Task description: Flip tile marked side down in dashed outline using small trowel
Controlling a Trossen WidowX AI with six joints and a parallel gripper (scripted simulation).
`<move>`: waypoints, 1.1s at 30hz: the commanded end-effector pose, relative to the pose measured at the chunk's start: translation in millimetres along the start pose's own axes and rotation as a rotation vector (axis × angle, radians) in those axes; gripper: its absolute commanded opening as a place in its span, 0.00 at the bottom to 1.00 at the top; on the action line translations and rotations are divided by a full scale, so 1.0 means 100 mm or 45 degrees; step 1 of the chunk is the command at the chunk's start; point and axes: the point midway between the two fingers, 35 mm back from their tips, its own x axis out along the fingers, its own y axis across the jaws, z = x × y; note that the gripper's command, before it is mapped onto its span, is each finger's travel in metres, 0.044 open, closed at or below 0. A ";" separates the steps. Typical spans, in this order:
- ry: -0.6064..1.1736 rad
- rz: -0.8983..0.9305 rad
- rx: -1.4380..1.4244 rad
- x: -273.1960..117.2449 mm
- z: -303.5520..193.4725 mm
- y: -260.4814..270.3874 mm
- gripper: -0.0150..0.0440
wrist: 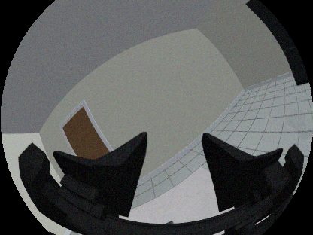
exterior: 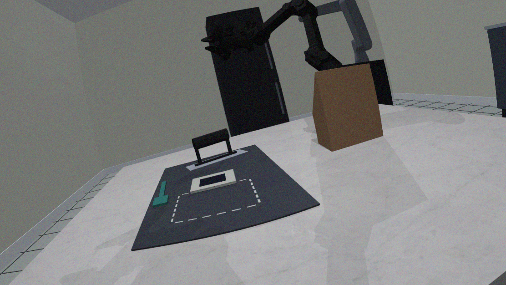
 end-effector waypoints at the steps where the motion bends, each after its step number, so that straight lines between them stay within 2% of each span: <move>1: 0.081 -0.066 0.026 0.11 -0.24 -0.09 0.71; 16: 0.453 -0.241 0.054 0.34 -1.23 -0.18 0.71; 33: 0.965 -0.373 -0.035 0.25 -2.30 -0.12 0.71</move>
